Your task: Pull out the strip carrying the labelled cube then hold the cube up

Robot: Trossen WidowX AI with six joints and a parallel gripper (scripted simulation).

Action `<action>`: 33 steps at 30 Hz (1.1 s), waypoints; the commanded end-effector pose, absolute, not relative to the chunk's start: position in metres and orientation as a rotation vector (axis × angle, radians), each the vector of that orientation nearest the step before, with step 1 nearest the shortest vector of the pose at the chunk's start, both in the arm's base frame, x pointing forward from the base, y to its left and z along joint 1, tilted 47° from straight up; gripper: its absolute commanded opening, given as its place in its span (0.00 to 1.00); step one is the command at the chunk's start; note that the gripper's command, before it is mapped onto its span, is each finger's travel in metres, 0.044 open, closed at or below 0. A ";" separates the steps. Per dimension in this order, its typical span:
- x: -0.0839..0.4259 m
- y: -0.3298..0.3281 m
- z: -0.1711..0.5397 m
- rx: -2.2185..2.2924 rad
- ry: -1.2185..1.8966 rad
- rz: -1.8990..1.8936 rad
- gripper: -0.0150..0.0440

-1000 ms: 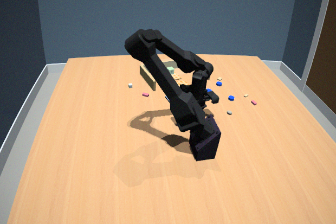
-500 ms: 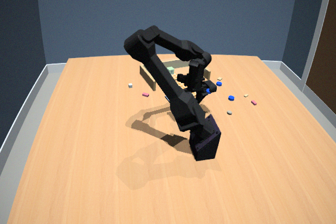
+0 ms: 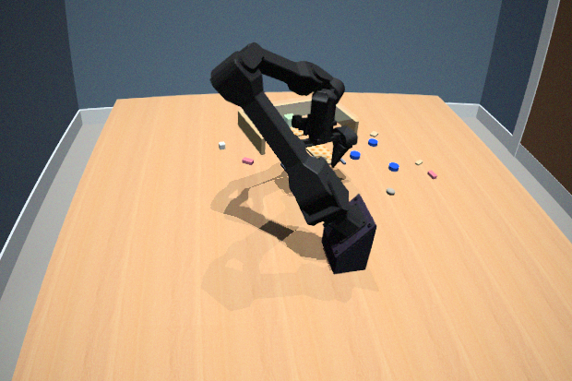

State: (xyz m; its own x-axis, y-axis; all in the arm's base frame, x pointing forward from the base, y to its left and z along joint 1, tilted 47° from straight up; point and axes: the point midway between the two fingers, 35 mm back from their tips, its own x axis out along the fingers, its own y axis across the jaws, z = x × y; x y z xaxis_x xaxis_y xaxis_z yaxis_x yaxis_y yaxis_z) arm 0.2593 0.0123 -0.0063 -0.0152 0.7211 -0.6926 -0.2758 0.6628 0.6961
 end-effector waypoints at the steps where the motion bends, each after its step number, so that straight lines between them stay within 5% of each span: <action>1: 0.274 0.014 -0.002 0.415 1.365 0.825 1.00; 33: 0.375 0.025 0.028 0.413 1.360 0.826 1.00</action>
